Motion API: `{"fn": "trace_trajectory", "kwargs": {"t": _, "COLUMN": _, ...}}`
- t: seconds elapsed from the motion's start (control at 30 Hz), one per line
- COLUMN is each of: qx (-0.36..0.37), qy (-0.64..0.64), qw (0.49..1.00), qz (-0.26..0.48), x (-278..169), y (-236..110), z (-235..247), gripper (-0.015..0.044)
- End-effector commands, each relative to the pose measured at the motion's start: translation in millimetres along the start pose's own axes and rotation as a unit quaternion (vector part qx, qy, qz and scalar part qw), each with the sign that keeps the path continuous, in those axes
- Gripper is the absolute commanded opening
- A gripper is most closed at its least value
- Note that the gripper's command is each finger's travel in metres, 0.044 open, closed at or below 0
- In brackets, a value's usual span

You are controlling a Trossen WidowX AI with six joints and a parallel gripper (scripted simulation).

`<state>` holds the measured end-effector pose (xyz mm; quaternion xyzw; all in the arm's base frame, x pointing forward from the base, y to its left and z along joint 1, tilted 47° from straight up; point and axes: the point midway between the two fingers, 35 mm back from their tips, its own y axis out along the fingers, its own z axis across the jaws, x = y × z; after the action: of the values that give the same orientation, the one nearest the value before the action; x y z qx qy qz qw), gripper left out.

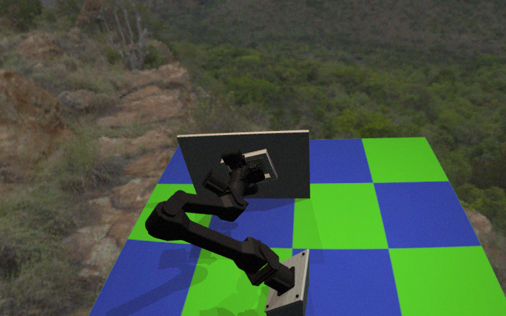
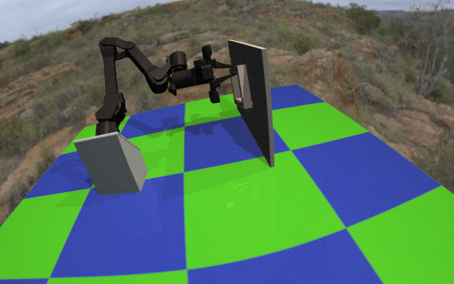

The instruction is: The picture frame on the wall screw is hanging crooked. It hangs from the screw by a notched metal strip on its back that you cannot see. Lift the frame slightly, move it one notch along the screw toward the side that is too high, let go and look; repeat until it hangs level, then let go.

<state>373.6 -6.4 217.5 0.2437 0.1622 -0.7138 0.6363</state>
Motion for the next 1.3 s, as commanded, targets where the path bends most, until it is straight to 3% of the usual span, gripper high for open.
{"fn": "trace_trajectory", "kwargs": {"t": 0.0, "qx": 0.001, "qy": 0.026, "qw": 1.000, "qz": 0.001, "x": -0.1, "y": 0.0, "z": -0.2, "gripper": 0.0000}}
{"fn": "trace_trajectory", "kwargs": {"t": 1.27, "qx": 0.001, "qy": 0.124, "qw": 0.992, "qz": 0.001, "x": 0.3, "y": 0.1, "z": -2.2, "gripper": 0.0000}}
